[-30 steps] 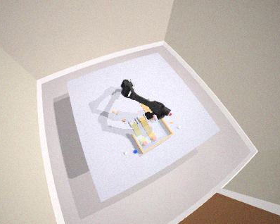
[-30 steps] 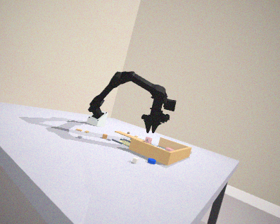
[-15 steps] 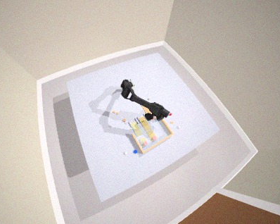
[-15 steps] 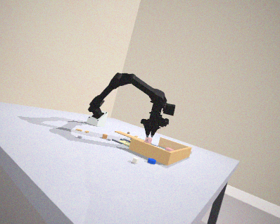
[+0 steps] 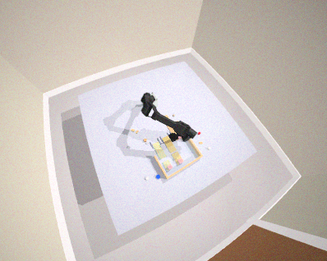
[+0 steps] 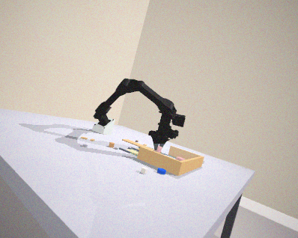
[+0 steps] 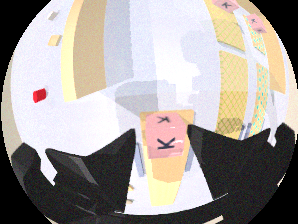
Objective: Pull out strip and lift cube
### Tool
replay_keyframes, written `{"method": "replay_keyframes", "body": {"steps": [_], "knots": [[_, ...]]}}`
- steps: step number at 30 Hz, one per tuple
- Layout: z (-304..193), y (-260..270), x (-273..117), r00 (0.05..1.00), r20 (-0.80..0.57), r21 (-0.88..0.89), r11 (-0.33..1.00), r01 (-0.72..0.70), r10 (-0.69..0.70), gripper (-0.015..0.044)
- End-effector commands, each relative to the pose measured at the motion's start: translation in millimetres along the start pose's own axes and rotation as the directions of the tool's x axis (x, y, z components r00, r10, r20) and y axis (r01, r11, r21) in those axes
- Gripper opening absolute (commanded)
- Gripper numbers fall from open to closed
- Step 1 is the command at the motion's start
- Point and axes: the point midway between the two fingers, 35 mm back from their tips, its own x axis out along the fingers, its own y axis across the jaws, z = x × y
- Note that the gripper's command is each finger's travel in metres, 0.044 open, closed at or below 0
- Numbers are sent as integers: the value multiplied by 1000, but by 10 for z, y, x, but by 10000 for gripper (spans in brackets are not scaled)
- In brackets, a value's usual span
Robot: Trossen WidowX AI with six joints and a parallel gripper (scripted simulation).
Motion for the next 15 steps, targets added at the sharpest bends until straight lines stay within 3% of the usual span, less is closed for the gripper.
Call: {"method": "replay_keyframes", "body": {"steps": [1, 2, 6, 15], "knots": [[-4, -6, 38, 1000, 0, -6, 1000, 7, -7, 250], [-4, -6, 38, 1000, 0, -6, 1000, 7, -7, 250], [-2, -1, 14, 1000, -1, 0, 1000, 0, 0, 145], [-2, -1, 14, 1000, -1, 0, 1000, 0, 0, 65]]}}
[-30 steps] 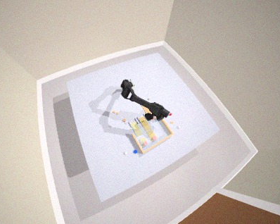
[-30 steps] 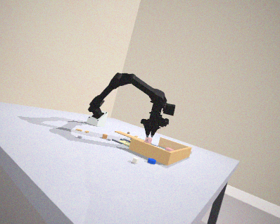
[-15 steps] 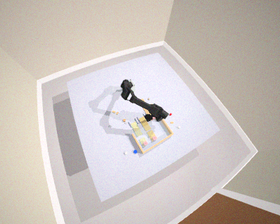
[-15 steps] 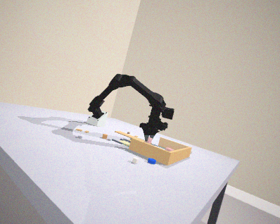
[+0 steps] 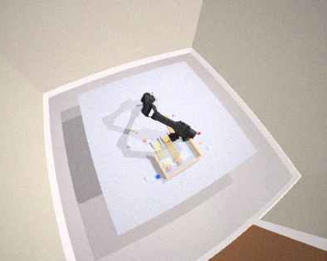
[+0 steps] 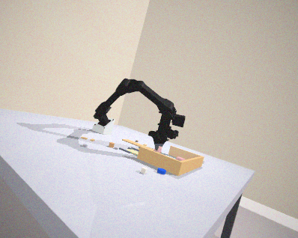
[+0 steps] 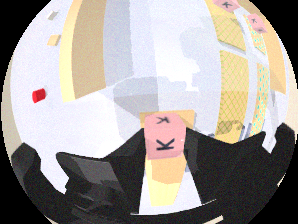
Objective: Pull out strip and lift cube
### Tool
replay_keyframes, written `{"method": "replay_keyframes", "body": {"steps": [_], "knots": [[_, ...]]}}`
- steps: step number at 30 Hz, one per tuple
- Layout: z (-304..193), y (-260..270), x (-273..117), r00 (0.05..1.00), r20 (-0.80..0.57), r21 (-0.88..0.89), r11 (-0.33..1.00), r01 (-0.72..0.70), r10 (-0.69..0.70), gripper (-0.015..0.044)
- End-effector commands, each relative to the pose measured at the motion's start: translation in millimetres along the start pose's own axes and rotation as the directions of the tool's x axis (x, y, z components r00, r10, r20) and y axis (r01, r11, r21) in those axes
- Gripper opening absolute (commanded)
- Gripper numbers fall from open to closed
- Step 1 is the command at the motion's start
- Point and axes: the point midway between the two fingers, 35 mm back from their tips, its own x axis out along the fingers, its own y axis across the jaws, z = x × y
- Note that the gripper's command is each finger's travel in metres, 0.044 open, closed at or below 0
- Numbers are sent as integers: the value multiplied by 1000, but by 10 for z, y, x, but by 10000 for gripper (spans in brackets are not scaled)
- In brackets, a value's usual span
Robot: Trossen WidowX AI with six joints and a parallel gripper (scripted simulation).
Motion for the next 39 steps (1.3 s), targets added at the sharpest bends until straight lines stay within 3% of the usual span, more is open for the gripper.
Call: {"method": "replay_keyframes", "body": {"steps": [1, 3, 17, 39], "knots": [[1, -1, -2, 1000, 0, 0, 1000, 0, 0, 39], [-25, -1, -25, 1000, 0, 0, 1000, 0, 0, 0], [-591, -51, -419, 1000, -2, -8, 1000, 5, -5, 0], [-1109, -105, -431, 1000, -4, -10, 1000, 5, -5, 0]]}}
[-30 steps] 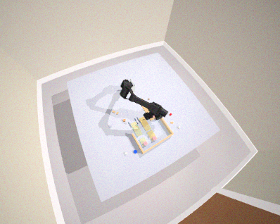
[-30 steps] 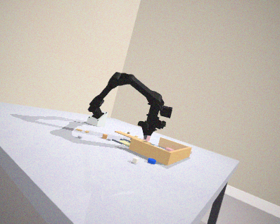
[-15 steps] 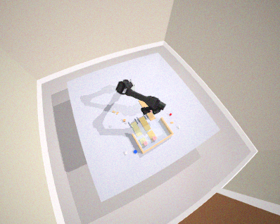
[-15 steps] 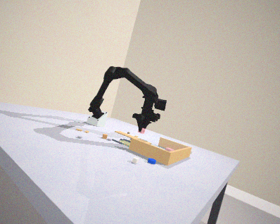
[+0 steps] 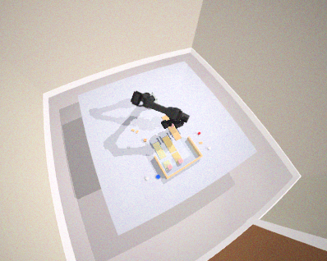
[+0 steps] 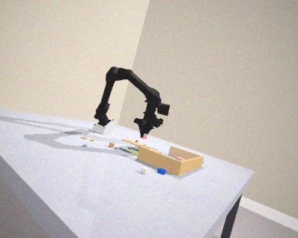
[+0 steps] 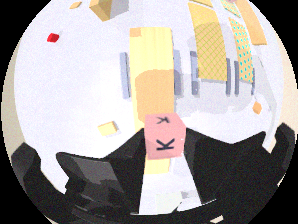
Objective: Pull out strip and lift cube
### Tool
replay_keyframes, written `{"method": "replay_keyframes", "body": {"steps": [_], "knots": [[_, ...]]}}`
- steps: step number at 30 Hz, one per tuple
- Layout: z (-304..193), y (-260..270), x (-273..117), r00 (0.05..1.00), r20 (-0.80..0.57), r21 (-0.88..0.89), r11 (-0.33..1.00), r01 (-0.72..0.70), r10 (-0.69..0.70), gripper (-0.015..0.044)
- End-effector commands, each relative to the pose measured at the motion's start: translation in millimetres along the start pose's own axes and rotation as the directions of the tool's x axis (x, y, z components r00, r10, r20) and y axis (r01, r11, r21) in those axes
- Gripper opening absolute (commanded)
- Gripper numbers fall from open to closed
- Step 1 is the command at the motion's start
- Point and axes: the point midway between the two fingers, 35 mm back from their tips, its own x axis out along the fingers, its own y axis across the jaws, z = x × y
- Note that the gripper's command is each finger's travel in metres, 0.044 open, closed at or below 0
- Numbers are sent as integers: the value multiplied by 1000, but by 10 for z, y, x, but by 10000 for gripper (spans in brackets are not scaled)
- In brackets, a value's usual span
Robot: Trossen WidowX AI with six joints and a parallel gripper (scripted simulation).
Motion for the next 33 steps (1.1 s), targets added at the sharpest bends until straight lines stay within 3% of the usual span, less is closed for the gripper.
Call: {"method": "replay_keyframes", "body": {"steps": [1, 7, 33], "knots": [[-45, -4, -49, 1000, 3, 11, 1000, -9, 9, 0], [-47, -6, -360, 1000, 3, 11, 1000, -10, 10, 0], [-48, -6, -370, 1000, 3, 11, 1000, -10, 10, 0]]}}
